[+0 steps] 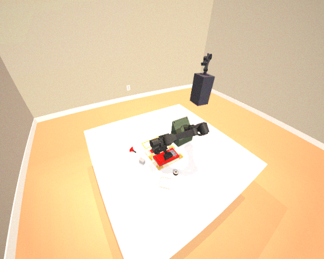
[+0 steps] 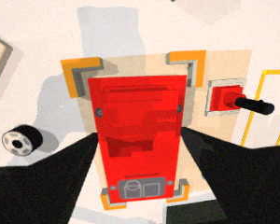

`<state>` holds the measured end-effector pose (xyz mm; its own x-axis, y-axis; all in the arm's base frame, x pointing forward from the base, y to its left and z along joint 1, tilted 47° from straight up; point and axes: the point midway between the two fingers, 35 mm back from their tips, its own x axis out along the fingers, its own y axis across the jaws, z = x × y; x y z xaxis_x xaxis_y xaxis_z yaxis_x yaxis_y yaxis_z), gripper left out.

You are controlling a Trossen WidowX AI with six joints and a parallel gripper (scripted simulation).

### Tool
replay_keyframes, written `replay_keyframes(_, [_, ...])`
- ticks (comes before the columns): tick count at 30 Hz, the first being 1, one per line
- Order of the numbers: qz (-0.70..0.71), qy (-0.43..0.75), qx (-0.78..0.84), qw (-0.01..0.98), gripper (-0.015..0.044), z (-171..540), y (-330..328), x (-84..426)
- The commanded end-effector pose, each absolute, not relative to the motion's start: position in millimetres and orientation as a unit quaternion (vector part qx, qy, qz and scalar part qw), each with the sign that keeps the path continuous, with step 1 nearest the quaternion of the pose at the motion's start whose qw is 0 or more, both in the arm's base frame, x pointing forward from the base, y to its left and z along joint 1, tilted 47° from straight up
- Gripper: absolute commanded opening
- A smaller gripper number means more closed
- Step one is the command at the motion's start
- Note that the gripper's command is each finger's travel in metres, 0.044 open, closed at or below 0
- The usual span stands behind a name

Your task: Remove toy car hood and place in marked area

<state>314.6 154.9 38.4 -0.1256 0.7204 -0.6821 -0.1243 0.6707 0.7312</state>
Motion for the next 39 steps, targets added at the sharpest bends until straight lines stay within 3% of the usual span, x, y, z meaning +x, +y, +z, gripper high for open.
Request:
replay_keyframes(1, [0.339, 0.672, 0.226, 0.619, 0.0440, 35.2, 156.8, 311.7])
replay_keyframes(17, [0.339, 0.672, 0.226, 0.618, 0.0440, 30.5, 162.0, 310.6])
replay_keyframes(20, [0.339, 0.669, 0.223, 0.622, 0.0361, 33.0, 160.9, 313.3])
replay_keyframes(30, [0.339, 0.669, 0.223, 0.622, 0.0295, 33.0, 160.9, 313.3])
replay_keyframes(39, [0.339, 0.669, 0.223, 0.622, 0.0058, 35.6, 157.8, 314.1])
